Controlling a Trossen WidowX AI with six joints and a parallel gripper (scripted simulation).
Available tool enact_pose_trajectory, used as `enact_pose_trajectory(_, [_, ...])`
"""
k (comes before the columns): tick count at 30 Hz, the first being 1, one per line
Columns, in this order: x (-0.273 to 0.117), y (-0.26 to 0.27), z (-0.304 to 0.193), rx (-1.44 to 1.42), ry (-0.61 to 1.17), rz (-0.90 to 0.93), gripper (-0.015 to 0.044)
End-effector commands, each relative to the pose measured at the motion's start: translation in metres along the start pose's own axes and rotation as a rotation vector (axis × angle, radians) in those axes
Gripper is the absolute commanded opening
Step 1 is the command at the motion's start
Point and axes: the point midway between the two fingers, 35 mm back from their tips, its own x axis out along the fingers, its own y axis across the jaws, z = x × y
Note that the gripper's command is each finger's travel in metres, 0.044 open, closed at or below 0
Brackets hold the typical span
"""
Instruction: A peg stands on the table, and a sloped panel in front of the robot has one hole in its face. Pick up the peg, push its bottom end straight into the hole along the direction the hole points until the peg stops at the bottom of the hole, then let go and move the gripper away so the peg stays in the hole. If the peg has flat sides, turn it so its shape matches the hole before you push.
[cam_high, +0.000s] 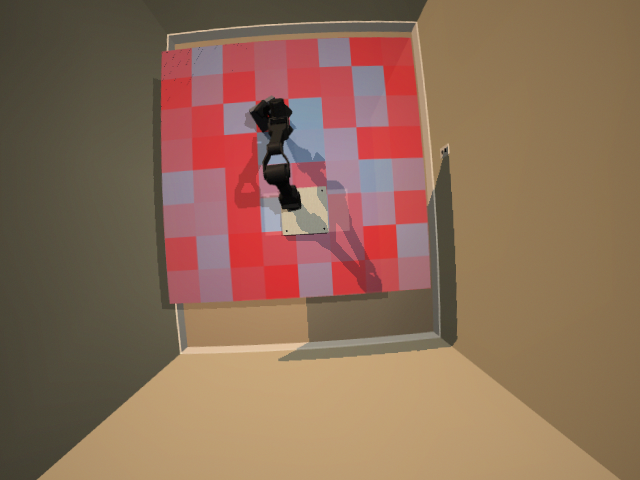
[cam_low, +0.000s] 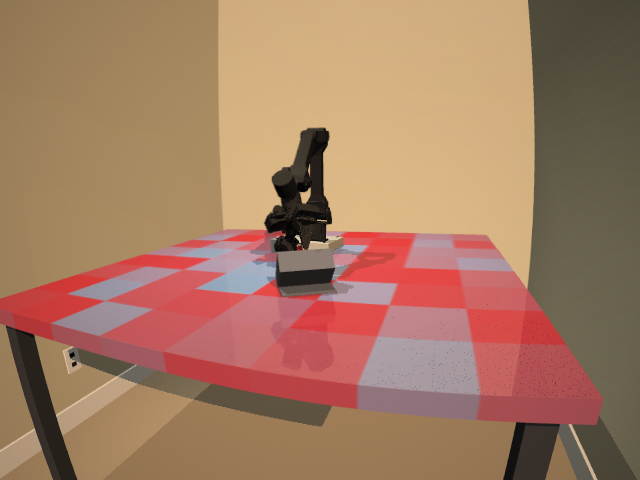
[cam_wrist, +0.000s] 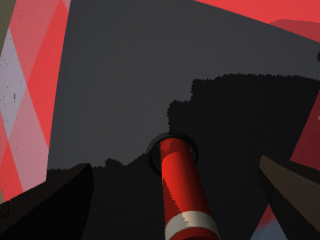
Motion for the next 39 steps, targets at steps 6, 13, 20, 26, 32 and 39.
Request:
enact_pose_trajectory(6, [-0.009, 0.001, 0.001, 0.0, -0.001, -0.001, 0.044])
enact_pose_trajectory(13, [-0.018, 0.001, 0.002, 0.0, -0.002, -0.002, 0.044])
enact_pose_trajectory(20, [-0.028, 0.001, 0.004, 0.001, -0.003, -0.004, 0.044])
enact_pose_trajectory(26, [-0.036, 0.002, 0.005, 0.001, -0.003, -0.005, 0.044])
enact_pose_trajectory(32, [-0.044, 0.002, 0.006, 0.002, -0.004, -0.006, 0.044])
enact_pose_trajectory(39, [-0.054, 0.002, 0.006, 0.002, -0.005, -0.007, 0.044])
